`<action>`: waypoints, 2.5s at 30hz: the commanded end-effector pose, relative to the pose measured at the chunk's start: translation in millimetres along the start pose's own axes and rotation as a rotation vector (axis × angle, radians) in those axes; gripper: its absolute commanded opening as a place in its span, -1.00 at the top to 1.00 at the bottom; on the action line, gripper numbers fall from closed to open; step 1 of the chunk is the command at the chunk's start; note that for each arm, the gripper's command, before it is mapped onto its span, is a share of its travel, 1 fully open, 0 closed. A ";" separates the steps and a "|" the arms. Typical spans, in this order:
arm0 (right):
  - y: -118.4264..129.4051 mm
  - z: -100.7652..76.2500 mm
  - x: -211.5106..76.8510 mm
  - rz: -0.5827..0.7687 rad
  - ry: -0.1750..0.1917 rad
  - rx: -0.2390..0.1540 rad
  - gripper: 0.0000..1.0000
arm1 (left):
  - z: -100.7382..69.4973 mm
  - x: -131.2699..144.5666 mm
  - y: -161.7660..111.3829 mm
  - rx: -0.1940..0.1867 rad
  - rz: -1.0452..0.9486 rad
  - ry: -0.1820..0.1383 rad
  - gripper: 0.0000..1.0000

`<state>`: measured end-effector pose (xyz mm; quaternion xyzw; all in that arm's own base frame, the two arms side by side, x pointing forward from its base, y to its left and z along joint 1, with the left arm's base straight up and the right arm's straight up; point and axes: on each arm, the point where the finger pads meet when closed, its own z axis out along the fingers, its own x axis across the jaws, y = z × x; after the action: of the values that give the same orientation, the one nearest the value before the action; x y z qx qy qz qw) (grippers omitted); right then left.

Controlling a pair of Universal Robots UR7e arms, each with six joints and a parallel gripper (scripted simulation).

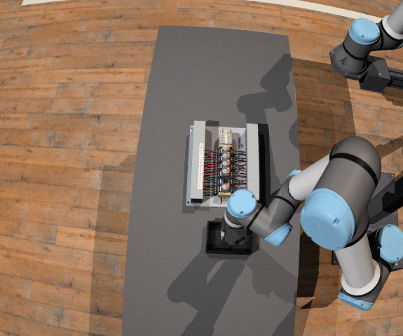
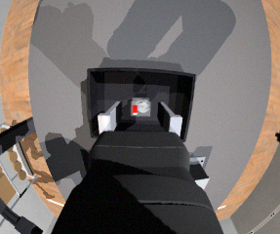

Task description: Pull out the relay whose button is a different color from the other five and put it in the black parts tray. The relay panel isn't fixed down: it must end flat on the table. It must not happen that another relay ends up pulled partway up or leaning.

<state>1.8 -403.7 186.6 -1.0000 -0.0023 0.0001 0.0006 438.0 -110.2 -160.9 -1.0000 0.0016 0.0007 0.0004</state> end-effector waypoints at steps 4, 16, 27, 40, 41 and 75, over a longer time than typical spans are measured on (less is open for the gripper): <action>0.3 -0.4 0.1 0.000 0.000 -0.001 -1.00 | -2.6 0.5 0.3 -0.001 0.000 0.001 -0.97; 0.3 -0.4 0.1 0.000 0.000 -0.001 -1.00 | -5.4 0.5 0.3 -0.001 0.000 0.001 -0.97; 0.3 -0.4 0.1 0.000 0.000 -0.001 -1.00 | -6.9 0.5 0.3 -0.001 0.000 0.001 -0.97; 0.3 -0.4 0.1 0.000 0.000 -0.001 -1.00 | -7.7 0.5 0.3 -0.001 0.000 0.001 -0.97; 0.3 -0.4 0.1 0.000 0.000 -0.001 -1.00 | -7.7 0.5 0.3 -0.001 0.000 0.001 -0.97; 0.3 -0.4 0.1 0.000 0.000 -0.001 -1.00 | -86.1 0.4 0.2 -0.001 0.000 0.001 -0.97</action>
<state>1.8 -403.7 186.6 -1.0000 -0.0023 0.0001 0.0006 438.1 -110.2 -78.9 -1.0000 0.0016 0.0005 0.0003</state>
